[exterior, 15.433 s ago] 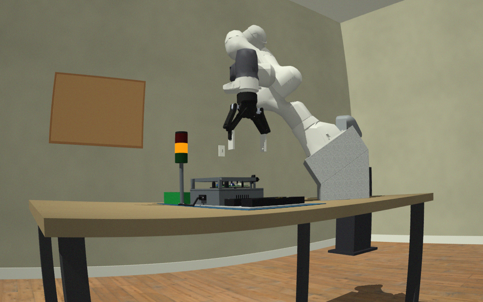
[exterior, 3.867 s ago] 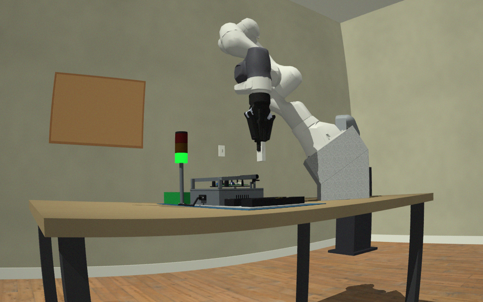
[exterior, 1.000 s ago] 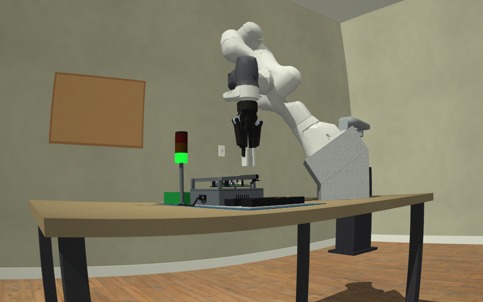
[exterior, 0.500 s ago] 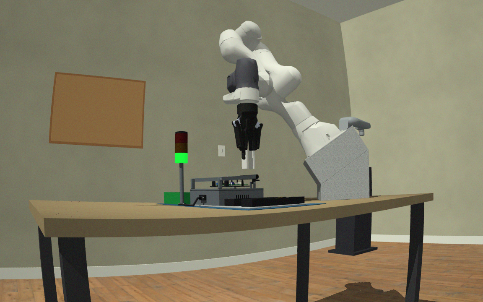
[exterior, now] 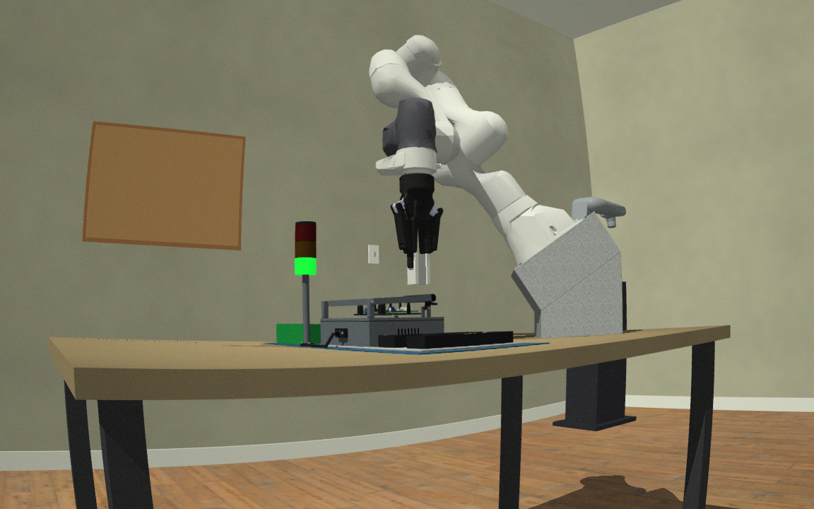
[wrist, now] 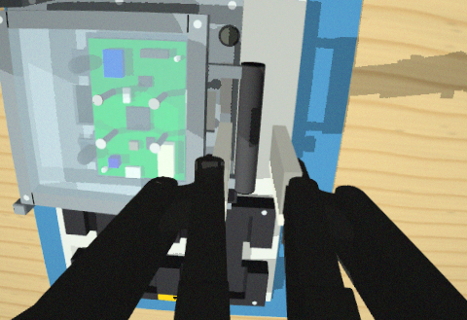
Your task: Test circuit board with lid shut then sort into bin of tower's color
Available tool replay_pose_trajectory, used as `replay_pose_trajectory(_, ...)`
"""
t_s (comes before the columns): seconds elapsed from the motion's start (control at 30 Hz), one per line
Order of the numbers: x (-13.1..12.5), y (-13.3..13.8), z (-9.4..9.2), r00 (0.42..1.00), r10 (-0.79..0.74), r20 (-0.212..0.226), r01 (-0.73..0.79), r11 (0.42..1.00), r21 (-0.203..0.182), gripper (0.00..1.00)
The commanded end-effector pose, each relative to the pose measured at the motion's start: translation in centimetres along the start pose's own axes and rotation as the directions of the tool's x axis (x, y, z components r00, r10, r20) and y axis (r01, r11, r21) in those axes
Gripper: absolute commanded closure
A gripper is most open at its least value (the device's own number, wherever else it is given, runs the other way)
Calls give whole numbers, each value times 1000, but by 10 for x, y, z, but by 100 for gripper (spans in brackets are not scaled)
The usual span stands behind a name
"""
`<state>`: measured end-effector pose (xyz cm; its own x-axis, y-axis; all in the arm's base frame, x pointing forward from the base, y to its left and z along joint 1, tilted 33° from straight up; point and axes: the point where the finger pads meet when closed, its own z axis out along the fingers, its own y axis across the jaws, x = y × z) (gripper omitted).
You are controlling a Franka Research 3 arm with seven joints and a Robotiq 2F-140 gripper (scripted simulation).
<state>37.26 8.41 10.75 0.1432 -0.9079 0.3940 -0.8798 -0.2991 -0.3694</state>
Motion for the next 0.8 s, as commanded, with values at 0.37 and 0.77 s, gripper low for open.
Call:
replay_pose_trajectory(0.37,-1,-2,6,1000,6,3,-6,1000,3,84)
replay_pose_trajectory(0.77,-2,-2,16,1000,6,3,-6,1000,3,84)
